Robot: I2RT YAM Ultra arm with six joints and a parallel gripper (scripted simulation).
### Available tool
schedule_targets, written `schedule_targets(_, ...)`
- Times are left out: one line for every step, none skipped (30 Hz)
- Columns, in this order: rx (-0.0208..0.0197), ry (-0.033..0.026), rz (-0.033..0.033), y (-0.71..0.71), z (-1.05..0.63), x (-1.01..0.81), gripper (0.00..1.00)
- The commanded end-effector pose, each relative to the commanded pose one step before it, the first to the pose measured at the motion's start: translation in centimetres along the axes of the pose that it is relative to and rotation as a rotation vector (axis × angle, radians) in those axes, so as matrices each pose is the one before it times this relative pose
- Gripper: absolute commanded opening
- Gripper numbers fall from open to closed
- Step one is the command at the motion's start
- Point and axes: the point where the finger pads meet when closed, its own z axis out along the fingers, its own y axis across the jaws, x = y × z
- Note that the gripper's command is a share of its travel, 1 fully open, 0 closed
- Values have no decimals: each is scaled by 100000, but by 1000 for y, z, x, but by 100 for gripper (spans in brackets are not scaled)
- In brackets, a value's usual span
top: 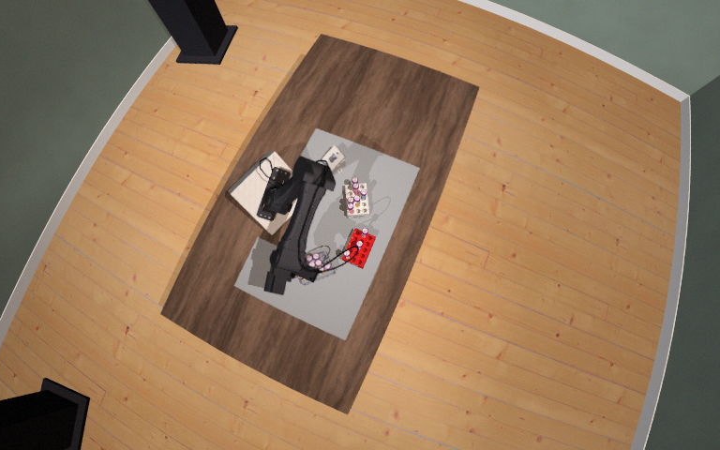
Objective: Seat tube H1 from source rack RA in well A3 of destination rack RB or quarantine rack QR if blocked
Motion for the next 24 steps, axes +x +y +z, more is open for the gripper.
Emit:
schedule_targets(3331, -1345, -1730, 45, -367, -551, 0)
schedule_targets(-501, 335, 662, 138, 186, 223, 0)
schedule_targets(427, 160, 268, -100, -38, 63, 0)
schedule_targets(819, -116, -590, -212, -174, -185, 0)
schedule_targets(0, 0, 0, 0, 0, 0, 0)
schedule_targets(0, 0, 0, 0, 0, 0, 0)
schedule_targets(368, -911, -978, -113, -138, -397, 0)
schedule_targets(-654, 257, 316, 174, 199, 143, 0)
schedule_targets(-554, 332, 575, 153, 193, 207, 0)
schedule_targets(-358, 406, 892, 107, 168, 279, 0)
schedule_targets(230, 93, 58, -52, -8, 24, 0)
schedule_targets(1028, -357, -1158, -269, -256, -360, 0)
schedule_targets(626, -532, -974, -177, -172, -342, 0)
schedule_targets(-346, -235, 183, 80, 101, 0, 0)
schedule_targets(-492, 283, 488, 132, 174, 177, 0)
schedule_targets(-238, 408, 836, 71, 141, 258, 0)
schedule_targets(-540, 307, 566, 145, 189, 207, 0)
schedule_targets(-323, 72, -111, 86, 102, 17, 0)
schedule_targets(649, -212, -868, -169, -153, -250, 0)
schedule_targets(1096, -564, -937, -294, -275, -369, 0)
schedule_targets(-18, -295, 69, -9, 22, -52, 0)
schedule_targets(0, 0, 0, 0, 0, 0, 0)
schedule_targets(0, 0, 0, 0, 0, 0, 0)
schedule_targets(-134, 709, 1698, 59, 186, 486, 0)
